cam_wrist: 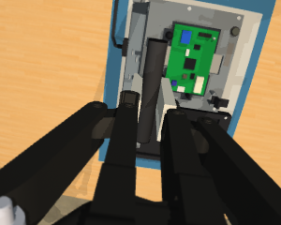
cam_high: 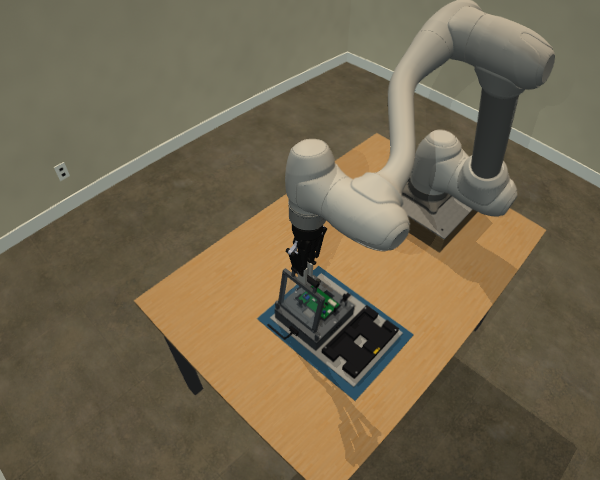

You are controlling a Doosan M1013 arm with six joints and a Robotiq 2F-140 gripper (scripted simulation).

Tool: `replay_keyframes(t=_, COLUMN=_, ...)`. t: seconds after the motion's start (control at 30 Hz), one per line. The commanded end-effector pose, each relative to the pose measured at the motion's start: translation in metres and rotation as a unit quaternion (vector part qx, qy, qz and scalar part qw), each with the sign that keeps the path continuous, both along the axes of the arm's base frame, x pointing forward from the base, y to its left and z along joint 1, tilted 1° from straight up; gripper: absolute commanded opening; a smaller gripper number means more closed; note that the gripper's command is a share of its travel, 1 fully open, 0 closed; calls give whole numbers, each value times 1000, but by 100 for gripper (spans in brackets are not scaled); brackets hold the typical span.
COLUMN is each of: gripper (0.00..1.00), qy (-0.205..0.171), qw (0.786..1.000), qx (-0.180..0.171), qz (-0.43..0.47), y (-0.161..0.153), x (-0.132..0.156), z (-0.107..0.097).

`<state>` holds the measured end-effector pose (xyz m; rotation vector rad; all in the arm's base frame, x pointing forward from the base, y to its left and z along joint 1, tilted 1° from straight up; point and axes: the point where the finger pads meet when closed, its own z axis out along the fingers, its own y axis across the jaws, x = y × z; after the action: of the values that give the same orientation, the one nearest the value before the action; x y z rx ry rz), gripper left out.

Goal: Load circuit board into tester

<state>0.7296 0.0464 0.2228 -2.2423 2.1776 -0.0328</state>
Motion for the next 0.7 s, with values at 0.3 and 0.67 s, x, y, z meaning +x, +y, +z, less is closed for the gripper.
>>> replay_keyframes(t=0.3, gripper=0, qy=4, qw=1000, qx=2, qz=-1, y=1, x=-24, z=-9)
replay_keyframes(t=0.67, gripper=0, qy=4, qw=1000, qx=2, qz=-1, y=1, x=-40, z=-15)
